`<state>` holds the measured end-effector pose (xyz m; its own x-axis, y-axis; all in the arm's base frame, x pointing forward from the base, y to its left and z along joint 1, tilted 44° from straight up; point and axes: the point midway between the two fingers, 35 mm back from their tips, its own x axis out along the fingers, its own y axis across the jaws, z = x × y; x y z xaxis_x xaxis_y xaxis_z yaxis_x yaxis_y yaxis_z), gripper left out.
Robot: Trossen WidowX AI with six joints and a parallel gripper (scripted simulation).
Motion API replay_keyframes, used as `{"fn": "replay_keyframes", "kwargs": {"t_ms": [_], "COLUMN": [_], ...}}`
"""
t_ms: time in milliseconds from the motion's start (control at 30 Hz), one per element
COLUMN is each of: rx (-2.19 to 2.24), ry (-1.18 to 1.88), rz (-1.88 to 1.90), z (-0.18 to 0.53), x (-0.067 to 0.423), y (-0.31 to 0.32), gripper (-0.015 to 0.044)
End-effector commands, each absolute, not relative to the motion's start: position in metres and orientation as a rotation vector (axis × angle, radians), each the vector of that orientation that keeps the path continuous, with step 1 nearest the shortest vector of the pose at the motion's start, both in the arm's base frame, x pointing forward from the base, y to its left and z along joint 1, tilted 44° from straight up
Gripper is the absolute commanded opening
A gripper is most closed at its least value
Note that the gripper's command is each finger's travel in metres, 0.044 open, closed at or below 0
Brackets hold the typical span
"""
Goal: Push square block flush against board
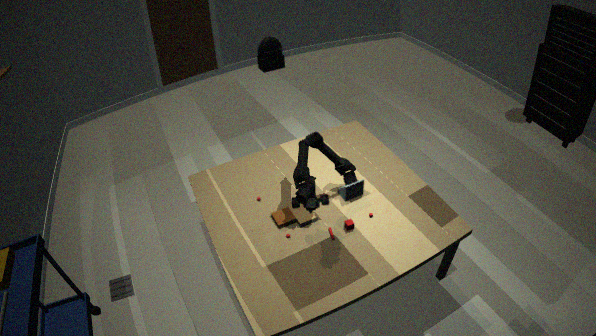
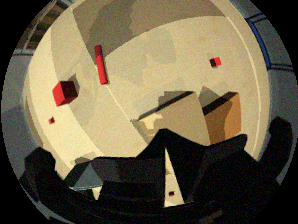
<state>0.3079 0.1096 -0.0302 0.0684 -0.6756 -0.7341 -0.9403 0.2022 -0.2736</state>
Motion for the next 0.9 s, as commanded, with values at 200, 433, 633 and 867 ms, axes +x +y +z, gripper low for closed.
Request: {"fn": "replay_keyframes", "kwargs": {"t_ms": [200,433,633,867], "rx": [-1.785,-1.931,-1.935,-1.937], "ry": [1.670,1.639,1.638,1.640], "rz": [0.746,0.960,0.966,0.963], "z": [-0.050,-0.062,-0.063,-0.103], "x": [0.324,0.333,0.333,0.337], "y": [0.127,0.138,0.138,0.100], "gripper": [0.0000,0.0000,0.0000,0.0000]}}
